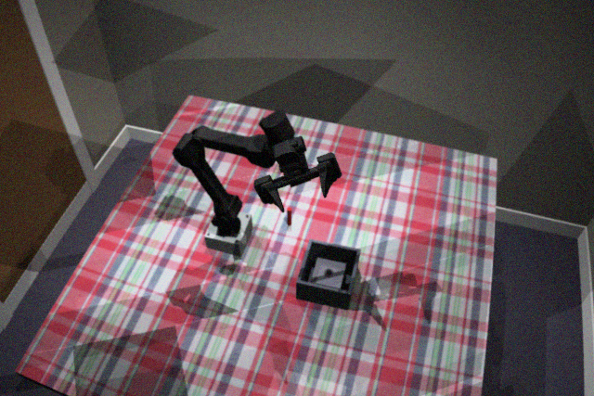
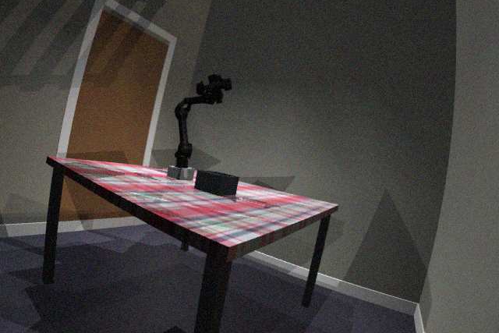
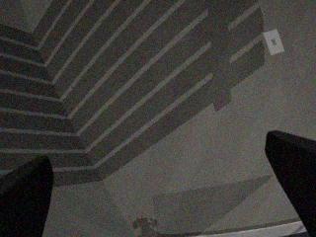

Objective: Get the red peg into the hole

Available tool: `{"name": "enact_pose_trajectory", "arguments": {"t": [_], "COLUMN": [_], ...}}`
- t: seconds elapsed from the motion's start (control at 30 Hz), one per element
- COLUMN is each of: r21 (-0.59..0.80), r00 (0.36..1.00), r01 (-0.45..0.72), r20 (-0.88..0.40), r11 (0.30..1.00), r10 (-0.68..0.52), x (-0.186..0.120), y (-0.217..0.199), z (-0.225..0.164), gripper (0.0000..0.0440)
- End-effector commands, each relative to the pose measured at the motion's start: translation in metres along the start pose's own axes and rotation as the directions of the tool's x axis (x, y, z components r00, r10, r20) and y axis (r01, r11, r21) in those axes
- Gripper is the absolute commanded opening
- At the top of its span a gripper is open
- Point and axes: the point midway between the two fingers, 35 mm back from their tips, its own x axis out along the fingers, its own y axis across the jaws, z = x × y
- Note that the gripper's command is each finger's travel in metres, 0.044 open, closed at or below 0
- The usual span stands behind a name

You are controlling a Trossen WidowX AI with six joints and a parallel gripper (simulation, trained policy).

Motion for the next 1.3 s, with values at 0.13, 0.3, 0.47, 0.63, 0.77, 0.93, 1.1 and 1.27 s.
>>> {"name": "enact_pose_trajectory", "arguments": {"t": [0.13,0.3,0.47,0.63,0.77,0.93,1.1,1.27], "r21": [-0.06,-0.073,-0.072,-0.063,-0.055,-0.049,-0.056,-0.081], "r00": [0.967,0.911,0.831,0.731,0.642,0.525,0.409,0.303], "r01": [-0.193,-0.309,-0.411,-0.492,-0.54,-0.58,-0.599,-0.598], "r20": [-0.184,-0.31,-0.441,-0.571,-0.671,-0.785,-0.879,-0.944], "r11": [0.979,0.948,0.909,0.869,0.84,0.813,0.799,0.797], "r10": [0.179,0.273,0.34,0.373,0.37,0.328,0.245,0.131], "x": [-0.031,-0.062,-0.098,-0.138,-0.171,-0.211,-0.249,-0.282], "y": [0.051,0.075,0.09,0.095,0.09,0.076,0.052,0.022], "z": [-0.065,-0.106,-0.146,-0.184,-0.213,-0.245,-0.271,-0.29], "gripper": [0.044,0.044,0.044,0.044,0.044,0.044,0.044,0.044]}}
